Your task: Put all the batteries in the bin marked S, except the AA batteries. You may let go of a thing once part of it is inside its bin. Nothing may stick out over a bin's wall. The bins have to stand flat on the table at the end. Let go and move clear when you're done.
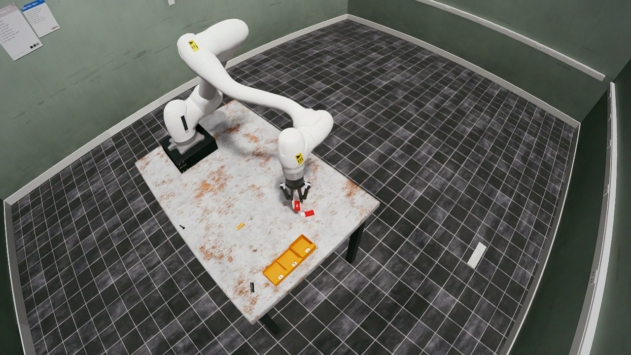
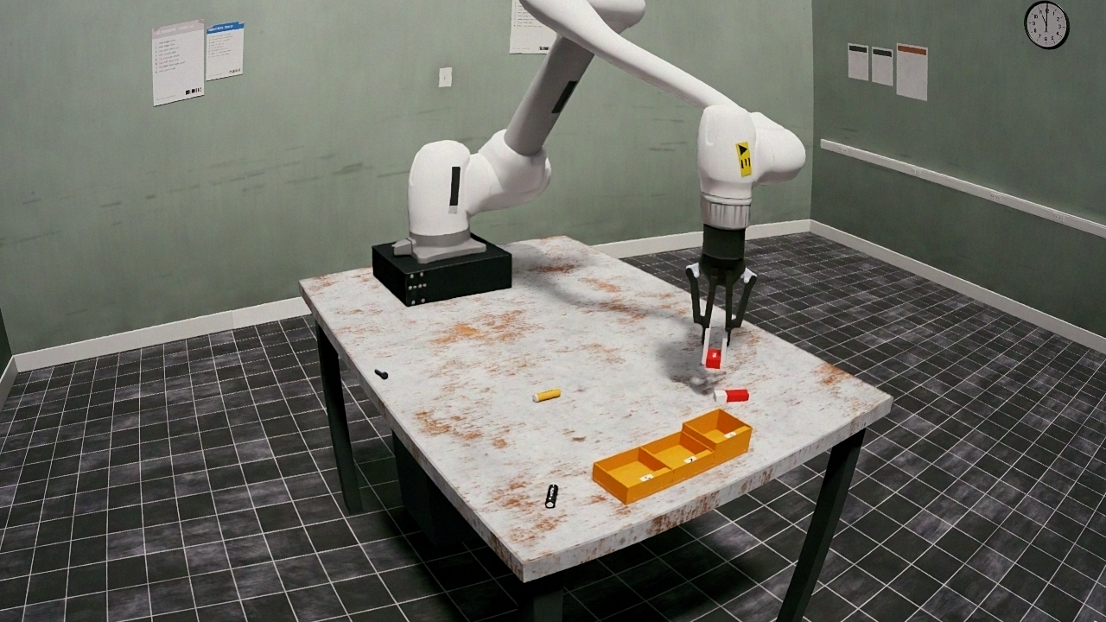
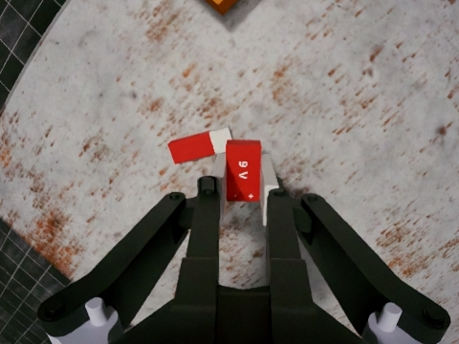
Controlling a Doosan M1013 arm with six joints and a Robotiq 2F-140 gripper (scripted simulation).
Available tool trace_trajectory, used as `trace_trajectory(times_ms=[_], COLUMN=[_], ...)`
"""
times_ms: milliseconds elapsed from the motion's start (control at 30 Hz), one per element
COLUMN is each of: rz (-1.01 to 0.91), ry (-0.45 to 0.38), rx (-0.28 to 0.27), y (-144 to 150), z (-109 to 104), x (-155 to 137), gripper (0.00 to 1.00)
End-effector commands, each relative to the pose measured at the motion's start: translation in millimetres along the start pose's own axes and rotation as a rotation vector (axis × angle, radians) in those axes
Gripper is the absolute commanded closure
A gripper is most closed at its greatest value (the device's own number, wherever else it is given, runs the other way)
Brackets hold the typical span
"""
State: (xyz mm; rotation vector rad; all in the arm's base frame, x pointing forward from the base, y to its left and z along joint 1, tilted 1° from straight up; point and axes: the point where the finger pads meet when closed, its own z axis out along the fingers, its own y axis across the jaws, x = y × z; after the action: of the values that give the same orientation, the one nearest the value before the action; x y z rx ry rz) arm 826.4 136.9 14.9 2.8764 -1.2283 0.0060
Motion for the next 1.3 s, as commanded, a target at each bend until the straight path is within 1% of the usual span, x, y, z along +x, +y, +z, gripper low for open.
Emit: trace_trajectory(times_ms=[0, 333, 400, 900, 967, 1267], rz=[0.0, 0.0, 0.0, 0.0, 0.0, 0.0], ry=[0.0, 0.0, 0.0, 0.0, 0.0, 0.0], rx=[0.0, 0.0, 0.0, 0.0, 0.0, 0.0], y=[6, 24, 24, 52, 52, 69], z=[0, 0, 0, 0, 0, 0], x=[18, 75, 75, 161, 161, 212], gripper=[0.78, 0.78, 0.78, 0.78, 0.78, 0.78])
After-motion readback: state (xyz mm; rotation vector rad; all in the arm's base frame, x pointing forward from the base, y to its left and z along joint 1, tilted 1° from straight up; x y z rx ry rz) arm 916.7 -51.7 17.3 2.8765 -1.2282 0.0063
